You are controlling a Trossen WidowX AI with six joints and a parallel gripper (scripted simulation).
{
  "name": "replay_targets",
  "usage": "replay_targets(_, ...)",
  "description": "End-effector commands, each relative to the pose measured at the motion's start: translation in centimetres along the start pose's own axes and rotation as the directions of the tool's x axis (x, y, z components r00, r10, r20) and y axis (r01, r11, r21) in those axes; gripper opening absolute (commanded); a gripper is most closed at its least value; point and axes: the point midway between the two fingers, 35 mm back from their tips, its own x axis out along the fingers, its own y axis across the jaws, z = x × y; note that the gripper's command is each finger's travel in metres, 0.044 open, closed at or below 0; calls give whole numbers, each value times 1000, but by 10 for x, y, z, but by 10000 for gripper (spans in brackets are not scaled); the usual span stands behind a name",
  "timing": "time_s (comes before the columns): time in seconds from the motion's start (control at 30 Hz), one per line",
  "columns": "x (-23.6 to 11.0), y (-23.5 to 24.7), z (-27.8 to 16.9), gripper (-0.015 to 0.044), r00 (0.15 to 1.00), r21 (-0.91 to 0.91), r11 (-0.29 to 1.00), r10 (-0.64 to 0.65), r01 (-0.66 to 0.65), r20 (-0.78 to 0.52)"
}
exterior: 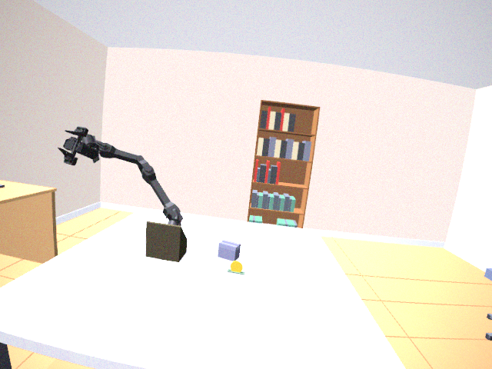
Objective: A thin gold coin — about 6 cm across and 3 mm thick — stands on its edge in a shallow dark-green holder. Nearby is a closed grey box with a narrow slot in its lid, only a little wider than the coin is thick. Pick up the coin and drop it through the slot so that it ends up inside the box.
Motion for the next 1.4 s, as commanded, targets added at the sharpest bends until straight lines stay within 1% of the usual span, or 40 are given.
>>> replay_targets(0.0,2,0,-2,374,1000,-3,1000,-1,1,-5)
replay_targets(0.07,19,3,-20,321,999,-26,1000,-9,8,-49)
replay_targets(0.27,85,15,-106,164,970,-136,991,-52,20,-238)
replay_targets(0.4,120,22,-173,161,928,-212,977,-90,13,-360)
replay_targets(0.5,140,25,-225,161,886,-269,963,-123,-1,-446)
replay_targets(0.7,164,28,-334,161,774,-386,921,-202,-59,-600)
replay_targets(0.83,168,24,-409,161,678,-462,878,-264,-125,-686)
replay_targets(1.0,158,15,-500,161,540,-531,817,-349,-225,-766)
replay_targets(1.2,125,-3,-606,161,353,-566,755,-457,-332,-817)
replay_targets(1.37,86,-24,-679,161,201,-573,672,-551,-469,-810)
